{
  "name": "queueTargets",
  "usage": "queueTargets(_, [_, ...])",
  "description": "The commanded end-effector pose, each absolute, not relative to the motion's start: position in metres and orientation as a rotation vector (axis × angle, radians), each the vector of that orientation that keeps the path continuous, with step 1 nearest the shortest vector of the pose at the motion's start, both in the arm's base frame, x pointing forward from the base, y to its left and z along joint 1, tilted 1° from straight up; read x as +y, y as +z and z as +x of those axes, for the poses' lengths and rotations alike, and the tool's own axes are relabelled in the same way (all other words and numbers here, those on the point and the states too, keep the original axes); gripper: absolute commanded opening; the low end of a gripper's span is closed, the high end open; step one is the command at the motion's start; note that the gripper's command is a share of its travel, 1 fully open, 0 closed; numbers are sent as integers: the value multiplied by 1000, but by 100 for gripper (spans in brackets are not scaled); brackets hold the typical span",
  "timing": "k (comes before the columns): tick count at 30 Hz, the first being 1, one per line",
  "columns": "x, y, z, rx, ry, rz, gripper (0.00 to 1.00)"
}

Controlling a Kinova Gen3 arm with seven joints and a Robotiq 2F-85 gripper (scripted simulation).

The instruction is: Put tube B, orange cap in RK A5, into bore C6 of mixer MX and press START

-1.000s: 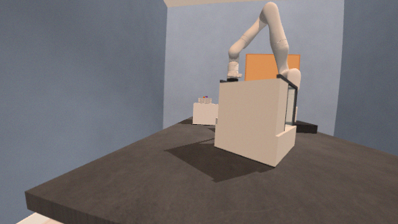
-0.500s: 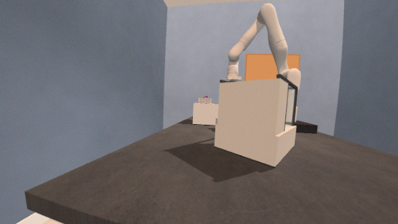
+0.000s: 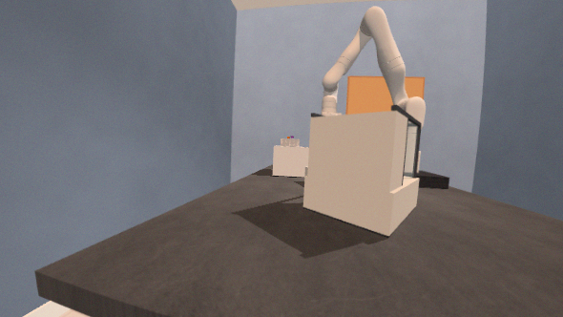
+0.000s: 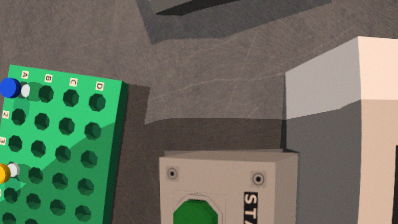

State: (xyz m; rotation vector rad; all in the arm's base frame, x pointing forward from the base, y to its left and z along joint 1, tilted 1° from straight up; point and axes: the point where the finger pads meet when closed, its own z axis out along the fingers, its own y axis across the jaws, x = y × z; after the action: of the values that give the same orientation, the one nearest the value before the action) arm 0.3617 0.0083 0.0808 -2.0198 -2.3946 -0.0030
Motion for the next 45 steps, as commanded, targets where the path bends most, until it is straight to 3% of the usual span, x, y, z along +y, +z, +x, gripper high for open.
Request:
queueTargets(1, [8,80,362,-2395,-5,-2020,10])
queueTargets(45, [9,51,362,-2395,-5,-2021,10])
